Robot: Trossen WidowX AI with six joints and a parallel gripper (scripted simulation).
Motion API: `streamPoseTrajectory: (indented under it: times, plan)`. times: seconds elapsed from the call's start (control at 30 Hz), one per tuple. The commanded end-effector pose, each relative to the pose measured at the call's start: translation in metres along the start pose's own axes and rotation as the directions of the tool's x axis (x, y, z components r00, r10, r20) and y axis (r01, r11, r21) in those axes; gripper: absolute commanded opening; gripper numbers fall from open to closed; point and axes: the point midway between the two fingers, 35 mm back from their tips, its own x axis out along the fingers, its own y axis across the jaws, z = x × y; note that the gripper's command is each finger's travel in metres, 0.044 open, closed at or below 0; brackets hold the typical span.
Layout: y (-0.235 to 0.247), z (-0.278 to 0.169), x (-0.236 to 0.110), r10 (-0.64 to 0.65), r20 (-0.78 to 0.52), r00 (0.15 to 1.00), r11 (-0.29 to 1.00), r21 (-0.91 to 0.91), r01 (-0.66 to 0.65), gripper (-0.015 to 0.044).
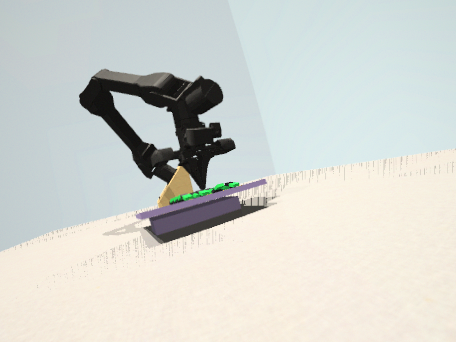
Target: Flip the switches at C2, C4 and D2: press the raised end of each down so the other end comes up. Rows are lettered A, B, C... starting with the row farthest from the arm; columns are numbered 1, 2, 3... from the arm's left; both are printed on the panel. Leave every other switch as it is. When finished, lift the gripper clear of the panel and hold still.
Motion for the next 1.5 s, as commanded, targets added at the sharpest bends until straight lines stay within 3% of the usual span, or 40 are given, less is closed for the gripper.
streamPoseTrajectory:
  times: [0.0,0.2,0.4,0.57,0.7,1.47]
  plan:
    - [0.002,0.002,-0.044,0.008,0.036,0.999,1.0,0.001,-0.008,0.0]
    - [-0.001,0.0,-0.058,0.007,0.042,0.999,1.0,0.0,-0.007,0.0]
    - [-0.062,0.0,-0.058,0.003,0.042,0.999,1.0,0.0,-0.003,0.0]
    - [-0.062,0.0,-0.055,0.003,0.04,0.999,1.0,0.0,-0.003,0.0]
    - [-0.063,0.002,-0.023,0.002,0.016,1.0,1.0,0.0,-0.002,0.0]
    - [-0.063,0.003,0.001,0.001,0.016,1.0,1.0,0.001,-0.001,0.0]
